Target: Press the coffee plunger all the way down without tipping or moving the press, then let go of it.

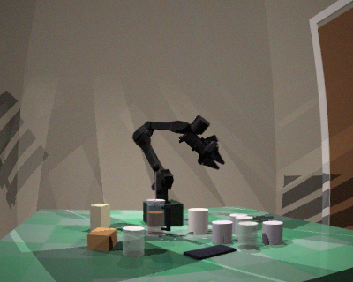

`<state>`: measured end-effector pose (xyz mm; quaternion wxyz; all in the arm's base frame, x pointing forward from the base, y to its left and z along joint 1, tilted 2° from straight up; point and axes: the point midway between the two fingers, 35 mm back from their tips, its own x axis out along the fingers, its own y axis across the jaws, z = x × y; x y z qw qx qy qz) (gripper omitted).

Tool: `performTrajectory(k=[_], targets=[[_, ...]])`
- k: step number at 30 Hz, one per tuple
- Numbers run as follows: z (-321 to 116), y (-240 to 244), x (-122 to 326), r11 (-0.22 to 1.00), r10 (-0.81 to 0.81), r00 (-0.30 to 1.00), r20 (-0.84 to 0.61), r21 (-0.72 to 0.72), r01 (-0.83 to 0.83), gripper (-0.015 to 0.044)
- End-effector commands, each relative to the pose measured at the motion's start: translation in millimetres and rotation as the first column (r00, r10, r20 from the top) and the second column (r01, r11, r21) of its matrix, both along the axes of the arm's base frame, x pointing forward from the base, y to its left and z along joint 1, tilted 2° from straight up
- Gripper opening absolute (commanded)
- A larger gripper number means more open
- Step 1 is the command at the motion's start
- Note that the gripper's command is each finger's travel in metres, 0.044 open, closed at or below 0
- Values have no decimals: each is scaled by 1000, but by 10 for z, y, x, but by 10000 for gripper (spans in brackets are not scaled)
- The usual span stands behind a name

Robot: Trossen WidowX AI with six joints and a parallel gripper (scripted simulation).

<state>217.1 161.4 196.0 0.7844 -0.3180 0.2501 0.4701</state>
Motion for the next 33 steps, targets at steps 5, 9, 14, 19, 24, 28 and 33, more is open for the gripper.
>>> performTrajectory(k=[5,9,14,19,24,28,33], targets=[[372,-1239,256,720,-688,725,-2,123,683,440],[552,-1859,102,400,-909,415,-24,218,890,440],[737,-2437,-278,-7,-997,20,-74,338,941,440],[728,-2557,-398,-108,-993,-80,-91,368,923,440],[398,-2563,-396,-110,-992,-82,-91,369,923,440],[173,-2566,-402,-113,-992,-85,-91,369,923,440],[177,-2577,-389,-115,-992,-87,-91,369,922,440]])
